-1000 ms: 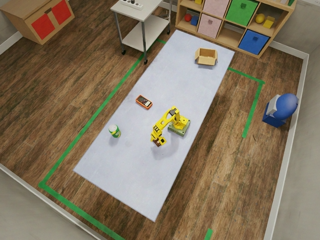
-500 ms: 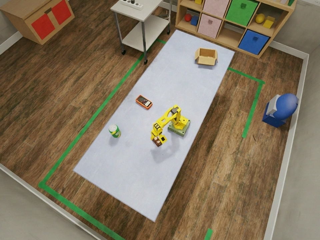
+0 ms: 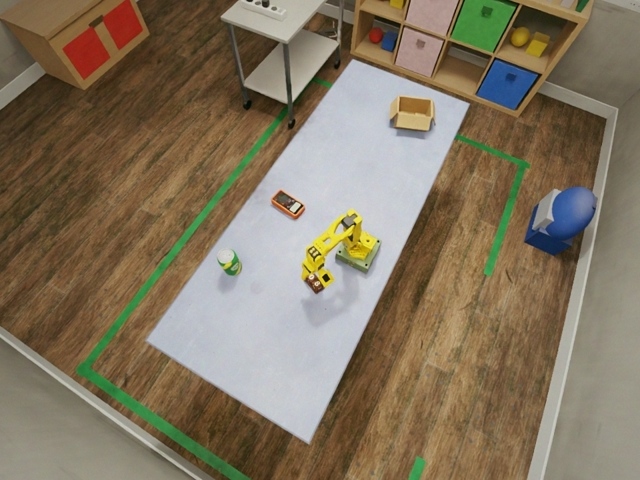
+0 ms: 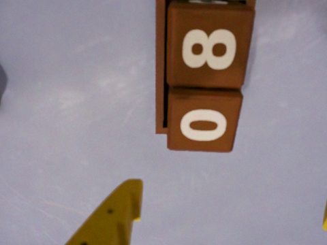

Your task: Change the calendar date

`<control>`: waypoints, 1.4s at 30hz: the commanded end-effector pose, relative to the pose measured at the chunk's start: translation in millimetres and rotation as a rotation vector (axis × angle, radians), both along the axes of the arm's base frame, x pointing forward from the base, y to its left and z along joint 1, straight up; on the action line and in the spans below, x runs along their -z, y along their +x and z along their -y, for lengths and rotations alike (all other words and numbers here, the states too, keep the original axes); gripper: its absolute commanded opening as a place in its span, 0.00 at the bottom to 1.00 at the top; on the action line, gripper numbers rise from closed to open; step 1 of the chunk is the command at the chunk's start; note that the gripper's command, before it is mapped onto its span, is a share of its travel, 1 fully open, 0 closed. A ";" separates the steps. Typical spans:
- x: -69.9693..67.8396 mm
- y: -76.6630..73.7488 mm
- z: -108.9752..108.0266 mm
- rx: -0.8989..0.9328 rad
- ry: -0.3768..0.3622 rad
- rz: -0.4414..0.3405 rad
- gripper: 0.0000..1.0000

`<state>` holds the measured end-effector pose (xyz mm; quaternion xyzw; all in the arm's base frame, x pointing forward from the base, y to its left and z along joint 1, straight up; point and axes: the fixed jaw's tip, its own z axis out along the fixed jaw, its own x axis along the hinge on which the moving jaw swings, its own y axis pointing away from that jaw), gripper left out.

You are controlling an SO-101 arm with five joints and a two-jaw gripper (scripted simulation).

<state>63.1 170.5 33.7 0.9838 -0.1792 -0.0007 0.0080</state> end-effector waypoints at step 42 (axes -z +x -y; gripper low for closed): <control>-29.6 58.8 65.9 1.197 0.022 0.016 0.36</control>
